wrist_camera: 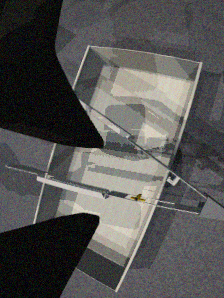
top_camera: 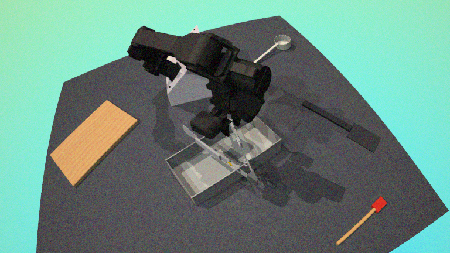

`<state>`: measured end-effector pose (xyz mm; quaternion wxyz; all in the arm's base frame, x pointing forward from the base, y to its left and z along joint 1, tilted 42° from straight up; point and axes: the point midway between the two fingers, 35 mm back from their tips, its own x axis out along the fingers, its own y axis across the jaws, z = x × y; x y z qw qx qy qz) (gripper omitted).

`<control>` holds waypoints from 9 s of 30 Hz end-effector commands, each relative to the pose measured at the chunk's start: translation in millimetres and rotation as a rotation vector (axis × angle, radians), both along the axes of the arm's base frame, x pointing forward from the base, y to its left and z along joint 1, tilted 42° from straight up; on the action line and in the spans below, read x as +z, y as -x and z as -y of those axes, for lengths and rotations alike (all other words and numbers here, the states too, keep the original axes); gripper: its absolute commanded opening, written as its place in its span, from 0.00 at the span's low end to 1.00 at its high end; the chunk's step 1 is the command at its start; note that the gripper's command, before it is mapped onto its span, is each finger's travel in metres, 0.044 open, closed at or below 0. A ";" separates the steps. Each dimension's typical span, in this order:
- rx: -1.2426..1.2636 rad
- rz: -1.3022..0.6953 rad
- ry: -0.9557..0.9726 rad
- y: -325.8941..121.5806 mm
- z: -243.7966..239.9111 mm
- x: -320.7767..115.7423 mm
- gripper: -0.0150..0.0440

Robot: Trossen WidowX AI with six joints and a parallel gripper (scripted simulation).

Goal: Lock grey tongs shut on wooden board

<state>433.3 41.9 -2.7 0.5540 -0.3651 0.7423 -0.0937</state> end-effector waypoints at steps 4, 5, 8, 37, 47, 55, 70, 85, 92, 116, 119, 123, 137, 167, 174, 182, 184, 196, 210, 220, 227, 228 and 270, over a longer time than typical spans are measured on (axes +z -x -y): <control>-0.002 -0.001 0.000 0.2 0.7 -0.2 0.89; -0.002 -0.001 0.000 0.2 0.7 -0.2 0.93; -0.021 0.000 0.004 1.2 5.4 -3.4 1.00; -0.305 0.185 0.042 7.1 36.7 -34.2 1.00; -0.305 0.185 0.042 8.4 47.2 -46.9 1.00; -0.304 0.185 0.042 9.9 55.7 -56.8 1.00; -0.304 0.186 0.044 14.2 71.8 -74.7 1.00; -0.304 0.185 0.046 20.4 87.7 -91.9 1.00; -0.305 0.185 0.047 23.9 94.8 -99.5 1.00; -0.308 0.187 0.042 23.0 92.9 -98.3 0.67; -0.308 0.187 0.042 23.0 92.9 -98.3 0.64; -0.308 0.187 0.042 23.0 92.9 -98.3 0.60; -0.308 0.187 0.042 23.0 92.9 -98.3 0.44; -0.307 0.187 0.040 12.6 73.8 -77.9 0.00; -0.305 0.184 0.040 0.0 15.3 -9.1 0.00; -0.305 0.184 0.041 0.4 9.6 -1.8 0.00; -0.305 0.184 0.041 0.4 9.6 -1.8 0.00; -0.228 0.121 0.023 0.7 38.3 24.1 0.00; -0.032 -0.039 -0.025 19.8 107.3 92.4 0.00; 0.105 -0.155 -0.047 47.8 152.7 136.6 0.00; 0.198 -0.238 -0.061 73.8 180.4 164.2 0.00; 0.211 -0.250 -0.062 77.8 184.2 168.0 0.00; -0.484 0.313 0.028 175.5 256.1 234.1 0.00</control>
